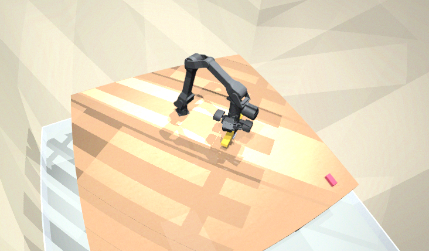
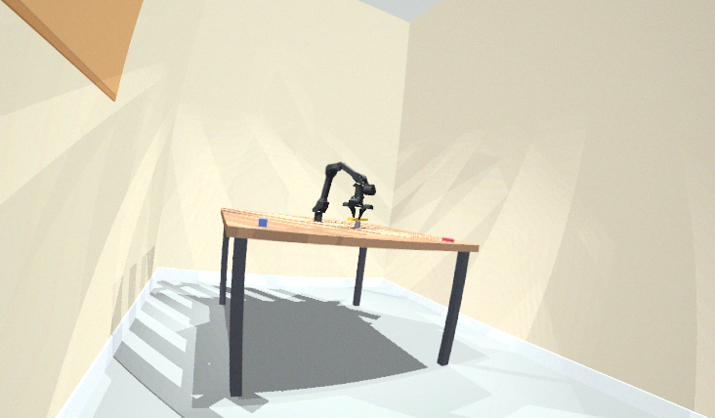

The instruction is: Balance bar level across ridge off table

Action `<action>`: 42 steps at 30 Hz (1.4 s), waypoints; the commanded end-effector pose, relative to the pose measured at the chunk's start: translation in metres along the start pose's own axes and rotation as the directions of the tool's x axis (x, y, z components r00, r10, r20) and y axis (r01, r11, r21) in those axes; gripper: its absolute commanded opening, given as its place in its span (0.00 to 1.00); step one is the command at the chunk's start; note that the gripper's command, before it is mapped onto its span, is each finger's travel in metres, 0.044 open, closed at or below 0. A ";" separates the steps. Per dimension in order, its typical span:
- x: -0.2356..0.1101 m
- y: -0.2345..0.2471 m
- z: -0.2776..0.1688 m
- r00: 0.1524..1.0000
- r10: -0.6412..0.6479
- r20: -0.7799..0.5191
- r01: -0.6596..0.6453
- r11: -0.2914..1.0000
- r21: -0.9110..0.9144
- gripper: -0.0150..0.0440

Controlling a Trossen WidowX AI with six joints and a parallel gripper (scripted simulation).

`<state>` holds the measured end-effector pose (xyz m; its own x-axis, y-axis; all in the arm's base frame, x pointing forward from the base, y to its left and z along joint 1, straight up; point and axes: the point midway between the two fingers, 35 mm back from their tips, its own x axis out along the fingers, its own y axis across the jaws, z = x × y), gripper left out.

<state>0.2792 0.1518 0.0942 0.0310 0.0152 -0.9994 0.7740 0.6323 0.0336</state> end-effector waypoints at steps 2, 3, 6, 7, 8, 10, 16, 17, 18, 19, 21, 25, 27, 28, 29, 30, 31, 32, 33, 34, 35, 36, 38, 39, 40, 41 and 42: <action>0.000 0.000 0.000 1.000 0.000 0.000 0.000 1.000 0.000 0.25; 0.000 0.000 0.000 1.000 0.000 0.000 0.000 1.000 0.000 0.25; 0.000 0.000 0.000 1.000 0.000 0.000 0.000 1.000 0.000 0.25; 0.000 0.000 0.000 1.000 0.000 0.000 0.000 1.000 0.000 0.25; 0.000 0.000 0.000 1.000 0.000 0.000 0.000 1.000 0.000 0.25; 0.000 0.000 0.000 1.000 0.000 0.000 0.000 1.000 0.000 0.25; 0.000 0.000 0.000 1.000 0.000 0.000 0.000 1.000 0.000 0.39; 0.000 0.000 0.000 1.000 0.000 0.000 0.000 1.000 0.000 0.43; 0.000 0.000 0.000 1.000 0.000 0.000 0.000 1.000 0.000 0.48; 0.000 0.000 0.000 1.000 0.000 0.000 0.000 1.000 0.000 0.52; 0.000 0.000 0.000 1.000 0.000 0.000 0.000 1.000 0.000 0.54; 0.000 0.000 0.000 1.000 0.000 0.000 0.000 1.000 0.000 0.54; 0.000 0.000 0.000 1.000 0.000 0.000 0.000 1.000 0.000 0.54; 0.000 0.000 0.000 1.000 0.000 0.000 0.000 1.000 0.000 0.54; 0.000 0.000 0.000 1.000 0.000 0.000 0.000 1.000 0.000 0.54; 0.000 0.000 0.000 1.000 0.000 0.000 0.000 1.000 0.000 0.54; 0.000 0.000 0.000 1.000 0.000 0.000 0.000 1.000 0.000 0.54; 0.000 0.000 0.000 1.000 0.000 0.000 0.000 1.000 0.000 0.54; 0.000 0.000 0.000 1.000 0.000 0.000 0.000 1.000 0.000 0.54; 0.000 0.000 0.000 1.000 0.000 0.000 0.000 1.000 0.000 0.54; 0.000 0.000 0.000 1.000 0.000 0.000 0.000 1.000 0.000 0.54; 0.000 0.000 0.000 1.000 0.000 0.000 0.000 1.000 0.000 0.54; 0.000 0.000 0.000 1.000 0.000 0.000 0.000 1.000 0.000 0.54; 0.000 0.000 0.000 1.000 0.000 0.000 0.000 1.000 0.000 0.54; 0.000 0.000 0.000 1.000 0.000 0.000 0.000 1.000 0.000 0.54; 0.000 0.000 0.000 1.000 0.000 0.000 0.000 1.000 0.000 0.54; 0.000 0.000 0.000 1.000 0.000 0.000 0.000 1.000 0.000 0.54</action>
<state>0.2792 0.1518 0.0942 0.0311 0.0152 -0.9994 0.7740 0.6323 0.0337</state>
